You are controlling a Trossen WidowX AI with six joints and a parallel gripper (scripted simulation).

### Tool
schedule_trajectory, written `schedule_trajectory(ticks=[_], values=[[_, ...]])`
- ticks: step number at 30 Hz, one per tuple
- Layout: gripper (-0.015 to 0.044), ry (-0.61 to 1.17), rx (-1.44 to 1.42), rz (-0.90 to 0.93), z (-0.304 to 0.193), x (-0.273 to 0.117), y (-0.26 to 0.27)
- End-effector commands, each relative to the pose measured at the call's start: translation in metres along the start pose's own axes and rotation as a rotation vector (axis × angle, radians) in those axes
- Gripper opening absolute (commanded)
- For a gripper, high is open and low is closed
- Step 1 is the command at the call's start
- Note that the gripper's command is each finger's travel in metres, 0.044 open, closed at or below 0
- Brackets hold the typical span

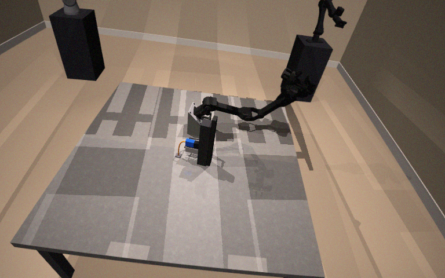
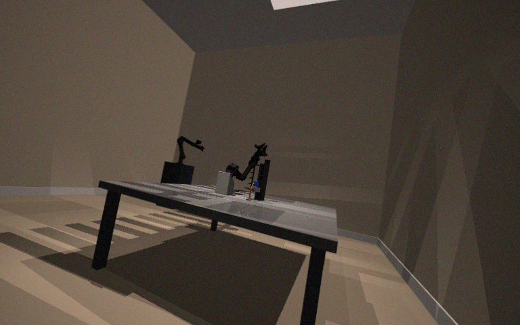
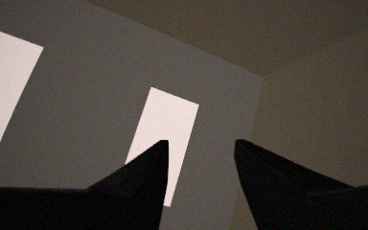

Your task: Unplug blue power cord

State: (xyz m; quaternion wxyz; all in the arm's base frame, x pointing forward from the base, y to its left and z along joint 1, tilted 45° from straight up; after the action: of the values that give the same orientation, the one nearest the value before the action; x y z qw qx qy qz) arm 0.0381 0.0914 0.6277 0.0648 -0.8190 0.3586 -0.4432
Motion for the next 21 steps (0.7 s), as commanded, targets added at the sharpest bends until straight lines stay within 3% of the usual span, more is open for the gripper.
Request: schedule_trajectory(ticks=[1, 9, 21], values=[[0.0160, -0.143, 0.278, 0.113, 0.024, 0.041, 0.053], [0.0160, -0.377, 0.756, 0.375, 0.094, 0.092, 0.139], [0.0160, -0.536, 1.316, 0.894, 0.219, 0.118, 0.232]])
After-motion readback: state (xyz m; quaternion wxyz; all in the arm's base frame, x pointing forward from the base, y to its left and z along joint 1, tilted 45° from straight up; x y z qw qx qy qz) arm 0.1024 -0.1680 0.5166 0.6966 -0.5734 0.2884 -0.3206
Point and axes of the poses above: the point midway between the two fingers, 35 mm back from their tips, its own x axis out along the fingers, its own y axis across the jaws, z = x × y, the point moved 2 cm from there along -x, back along the fingers, and after that the axes turned 9 degrees about -x, right-handed, at the moved point
